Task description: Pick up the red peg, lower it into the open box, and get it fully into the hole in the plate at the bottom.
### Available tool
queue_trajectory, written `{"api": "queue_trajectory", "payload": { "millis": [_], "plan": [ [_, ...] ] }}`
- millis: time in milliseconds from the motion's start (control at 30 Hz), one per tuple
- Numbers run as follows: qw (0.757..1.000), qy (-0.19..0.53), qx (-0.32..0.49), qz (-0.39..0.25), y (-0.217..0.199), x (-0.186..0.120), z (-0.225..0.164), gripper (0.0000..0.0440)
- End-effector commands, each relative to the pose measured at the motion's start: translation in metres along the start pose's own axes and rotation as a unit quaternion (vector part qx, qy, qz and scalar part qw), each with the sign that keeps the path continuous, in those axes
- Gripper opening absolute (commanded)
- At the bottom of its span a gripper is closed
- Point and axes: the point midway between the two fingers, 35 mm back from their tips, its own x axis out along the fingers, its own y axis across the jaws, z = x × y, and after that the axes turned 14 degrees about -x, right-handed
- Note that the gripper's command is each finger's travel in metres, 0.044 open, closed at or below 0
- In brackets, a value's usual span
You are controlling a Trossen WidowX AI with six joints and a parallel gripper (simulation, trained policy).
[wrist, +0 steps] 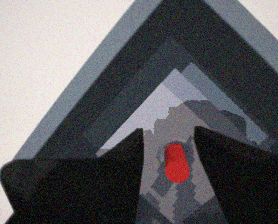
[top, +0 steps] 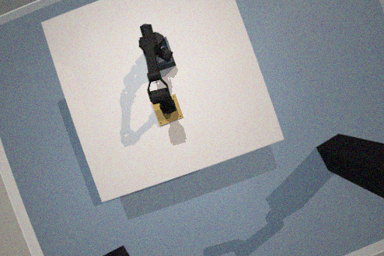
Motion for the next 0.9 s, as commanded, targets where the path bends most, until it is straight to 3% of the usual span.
{"api": "queue_trajectory", "payload": {
  "millis": [0, 867],
  "plan": [
    [1.0, 0.0, -0.015, 0.002, 0.003, -0.003, 0.009, 0.0169],
    [0.998, 0.034, -0.056, -0.023, -0.009, 0.003, 0.033, 0.018]
  ]
}}
